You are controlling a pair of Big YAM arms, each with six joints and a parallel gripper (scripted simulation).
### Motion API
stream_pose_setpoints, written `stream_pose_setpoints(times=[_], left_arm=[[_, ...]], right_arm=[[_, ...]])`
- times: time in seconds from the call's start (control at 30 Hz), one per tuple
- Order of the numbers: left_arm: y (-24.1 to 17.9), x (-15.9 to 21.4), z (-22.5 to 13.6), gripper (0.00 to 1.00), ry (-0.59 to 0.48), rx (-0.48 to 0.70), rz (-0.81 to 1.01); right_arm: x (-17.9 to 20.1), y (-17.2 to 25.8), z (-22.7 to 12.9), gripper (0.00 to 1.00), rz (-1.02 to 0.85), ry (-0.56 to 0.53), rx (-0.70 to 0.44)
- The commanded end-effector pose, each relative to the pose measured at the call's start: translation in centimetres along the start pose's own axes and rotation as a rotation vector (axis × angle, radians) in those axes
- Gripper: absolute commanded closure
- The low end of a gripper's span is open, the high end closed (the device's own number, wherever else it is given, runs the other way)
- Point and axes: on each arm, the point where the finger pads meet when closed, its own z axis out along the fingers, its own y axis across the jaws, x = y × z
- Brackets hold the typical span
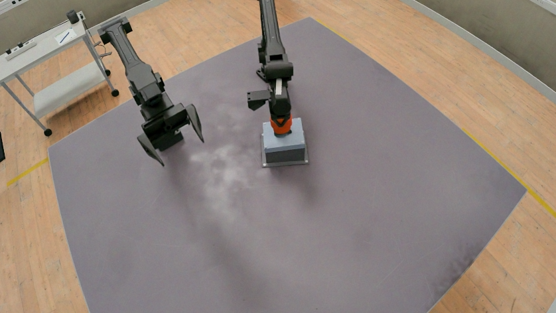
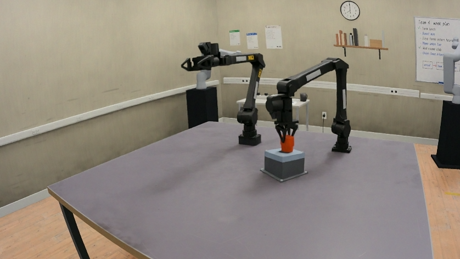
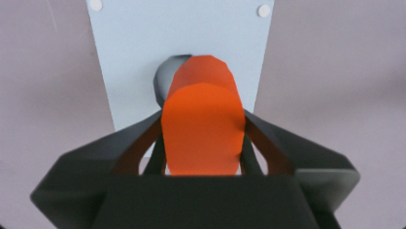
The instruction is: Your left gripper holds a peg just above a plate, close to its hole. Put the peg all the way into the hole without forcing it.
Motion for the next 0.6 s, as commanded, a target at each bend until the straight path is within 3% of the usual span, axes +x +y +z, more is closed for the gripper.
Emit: stream_pose_setpoints(times=[0.0, 0.53, 0.57], left_arm=[[0.37, -0.01, -0.66, 1.0, -0.001, -0.018, 0.0], [0.37, -0.01, -0.66, 1.0, -0.001, -0.018, 0.0], [0.37, -0.01, -0.66, 0.54, -0.001, -0.018, 0.0]], right_arm=[[-1.05, -0.02, -0.15, 0.0, -0.001, -0.021, 0.001], [-1.05, -0.02, -0.15, 0.0, -0.001, -0.021, 0.001], [-1.05, -0.02, -0.15, 0.0, -0.001, -0.021, 0.001]])
